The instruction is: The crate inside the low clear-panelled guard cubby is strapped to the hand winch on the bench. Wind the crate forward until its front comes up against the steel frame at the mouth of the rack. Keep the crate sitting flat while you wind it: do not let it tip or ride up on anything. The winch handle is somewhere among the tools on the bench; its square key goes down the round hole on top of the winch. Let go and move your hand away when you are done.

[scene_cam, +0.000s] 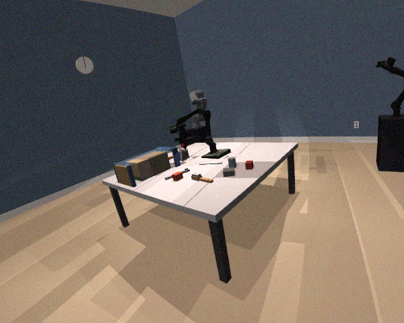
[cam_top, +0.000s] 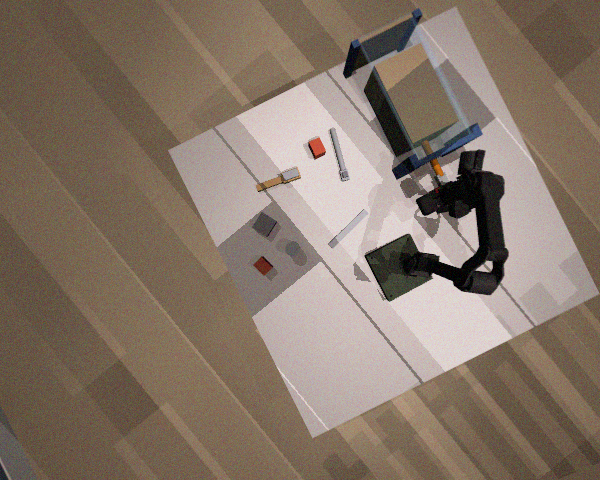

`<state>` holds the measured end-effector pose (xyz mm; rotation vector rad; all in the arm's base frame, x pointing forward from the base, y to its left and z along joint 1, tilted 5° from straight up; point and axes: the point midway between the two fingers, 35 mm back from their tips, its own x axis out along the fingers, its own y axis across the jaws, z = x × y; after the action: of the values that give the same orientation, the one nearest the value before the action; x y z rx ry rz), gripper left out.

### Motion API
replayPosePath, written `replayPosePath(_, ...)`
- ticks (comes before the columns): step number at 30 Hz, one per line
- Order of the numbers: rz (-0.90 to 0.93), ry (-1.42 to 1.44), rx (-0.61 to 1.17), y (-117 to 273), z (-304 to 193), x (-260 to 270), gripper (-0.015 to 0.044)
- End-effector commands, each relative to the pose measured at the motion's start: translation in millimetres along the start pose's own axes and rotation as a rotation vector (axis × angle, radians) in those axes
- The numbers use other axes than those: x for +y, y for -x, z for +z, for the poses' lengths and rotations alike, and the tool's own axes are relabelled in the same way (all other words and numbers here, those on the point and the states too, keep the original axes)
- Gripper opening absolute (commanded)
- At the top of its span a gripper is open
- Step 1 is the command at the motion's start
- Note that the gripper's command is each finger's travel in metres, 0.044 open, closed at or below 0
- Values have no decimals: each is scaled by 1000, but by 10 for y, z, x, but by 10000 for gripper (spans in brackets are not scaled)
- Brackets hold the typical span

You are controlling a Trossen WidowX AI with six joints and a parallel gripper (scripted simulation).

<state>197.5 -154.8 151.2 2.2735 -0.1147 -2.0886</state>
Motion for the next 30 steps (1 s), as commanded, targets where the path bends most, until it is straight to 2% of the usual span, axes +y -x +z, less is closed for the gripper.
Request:
replayPosePath(1, -5, -2, -28, -9, 144, -33, 0)
replayPosePath(30, -4, -2, -31, 0, 506, -31, 0)
